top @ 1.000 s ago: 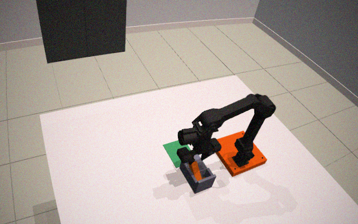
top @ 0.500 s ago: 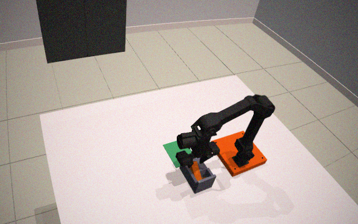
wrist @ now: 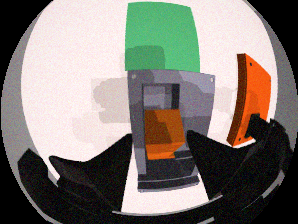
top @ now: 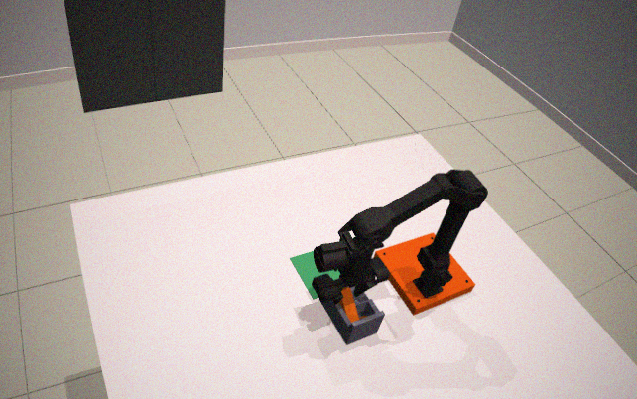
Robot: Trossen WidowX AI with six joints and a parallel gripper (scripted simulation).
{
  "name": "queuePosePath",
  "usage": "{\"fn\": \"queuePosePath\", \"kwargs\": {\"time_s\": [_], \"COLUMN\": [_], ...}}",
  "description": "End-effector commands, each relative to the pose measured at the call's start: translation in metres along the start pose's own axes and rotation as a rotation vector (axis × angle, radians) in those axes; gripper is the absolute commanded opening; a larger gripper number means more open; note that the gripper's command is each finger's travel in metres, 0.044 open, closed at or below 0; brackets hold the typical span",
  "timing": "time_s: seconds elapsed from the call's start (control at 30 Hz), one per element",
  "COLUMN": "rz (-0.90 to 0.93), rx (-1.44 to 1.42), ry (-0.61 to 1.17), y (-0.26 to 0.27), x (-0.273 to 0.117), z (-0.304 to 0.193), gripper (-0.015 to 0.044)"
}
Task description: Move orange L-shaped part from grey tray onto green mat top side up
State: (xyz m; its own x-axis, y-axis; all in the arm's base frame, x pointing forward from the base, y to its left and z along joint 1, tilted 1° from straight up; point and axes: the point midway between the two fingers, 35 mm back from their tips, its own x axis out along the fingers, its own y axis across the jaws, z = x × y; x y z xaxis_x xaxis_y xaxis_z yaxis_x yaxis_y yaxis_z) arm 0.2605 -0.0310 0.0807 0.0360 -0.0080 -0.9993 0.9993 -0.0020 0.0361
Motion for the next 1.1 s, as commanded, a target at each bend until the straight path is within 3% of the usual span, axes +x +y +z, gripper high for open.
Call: {"fn": "queuePosePath", "kwargs": {"time_s": [0.0,0.17,0.47,0.57,1.07], "rz": [0.0,0.0,0.0,0.0,-0.003], "rx": [0.0,0.0,0.0,0.0,0.002], "ry": [0.0,0.0,0.0,0.0,0.0], "y": [0.0,0.0,0.0,0.0,0.0], "x": [0.0,0.0,0.0,0.0,-0.013], "z": [0.0,0.0,0.0,0.0,0.0], "gripper": [0.0254,0.0122,0.0062,0.0,0.0]}}
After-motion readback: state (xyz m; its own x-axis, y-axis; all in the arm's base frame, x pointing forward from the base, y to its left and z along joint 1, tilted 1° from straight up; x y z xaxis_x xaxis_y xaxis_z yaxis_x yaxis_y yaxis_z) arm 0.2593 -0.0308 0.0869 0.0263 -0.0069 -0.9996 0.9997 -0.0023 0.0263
